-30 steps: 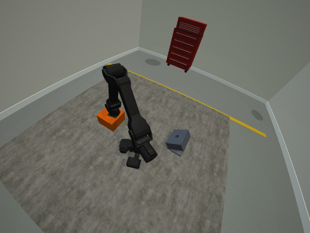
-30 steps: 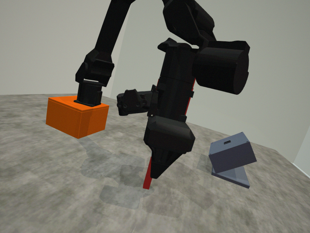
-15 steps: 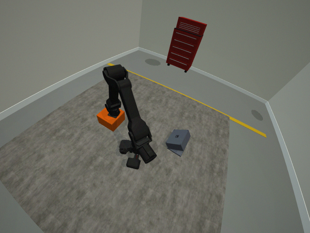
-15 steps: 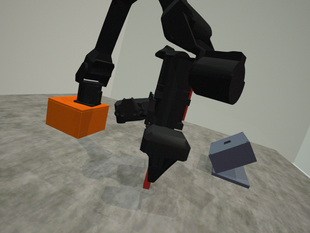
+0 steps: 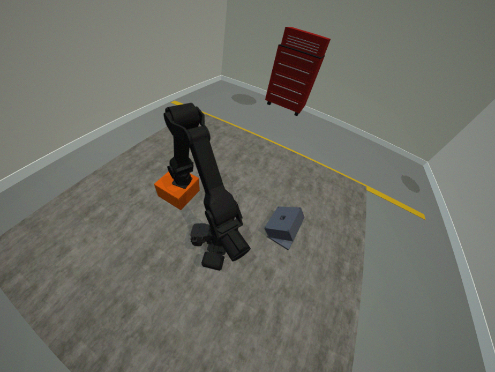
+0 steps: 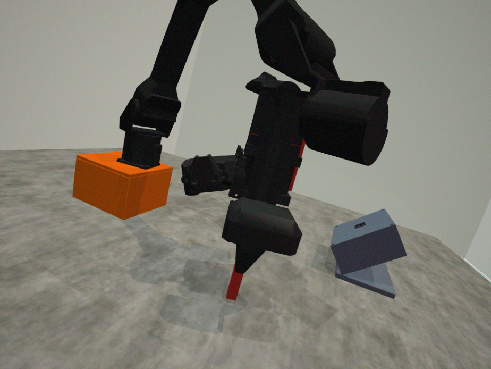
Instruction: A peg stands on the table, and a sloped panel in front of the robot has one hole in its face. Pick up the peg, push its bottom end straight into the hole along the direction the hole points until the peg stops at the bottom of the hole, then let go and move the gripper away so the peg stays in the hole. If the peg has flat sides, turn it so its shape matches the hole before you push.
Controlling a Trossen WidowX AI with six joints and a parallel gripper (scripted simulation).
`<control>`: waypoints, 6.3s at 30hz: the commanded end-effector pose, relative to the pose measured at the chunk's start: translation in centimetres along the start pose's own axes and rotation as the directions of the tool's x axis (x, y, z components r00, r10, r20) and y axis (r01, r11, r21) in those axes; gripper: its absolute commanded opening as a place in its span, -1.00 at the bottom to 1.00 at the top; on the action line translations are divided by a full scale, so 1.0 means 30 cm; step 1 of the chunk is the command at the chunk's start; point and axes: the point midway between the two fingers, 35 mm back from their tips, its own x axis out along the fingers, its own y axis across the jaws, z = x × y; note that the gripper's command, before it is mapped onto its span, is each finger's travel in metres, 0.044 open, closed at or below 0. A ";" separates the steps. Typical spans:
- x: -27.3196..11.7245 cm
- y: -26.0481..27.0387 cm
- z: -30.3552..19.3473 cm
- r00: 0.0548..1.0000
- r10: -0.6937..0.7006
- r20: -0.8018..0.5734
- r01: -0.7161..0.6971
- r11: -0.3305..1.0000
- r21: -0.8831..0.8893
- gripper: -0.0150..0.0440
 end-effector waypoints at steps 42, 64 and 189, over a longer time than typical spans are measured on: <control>-0.275 -0.031 -0.058 0.998 0.048 -0.028 -0.051 0.993 -0.110 -0.49; -0.290 -0.099 -0.133 0.990 0.118 -0.081 -0.135 0.956 -0.261 -0.49; -0.439 -0.622 -0.395 0.800 0.237 -0.551 -0.599 0.374 -0.708 -0.49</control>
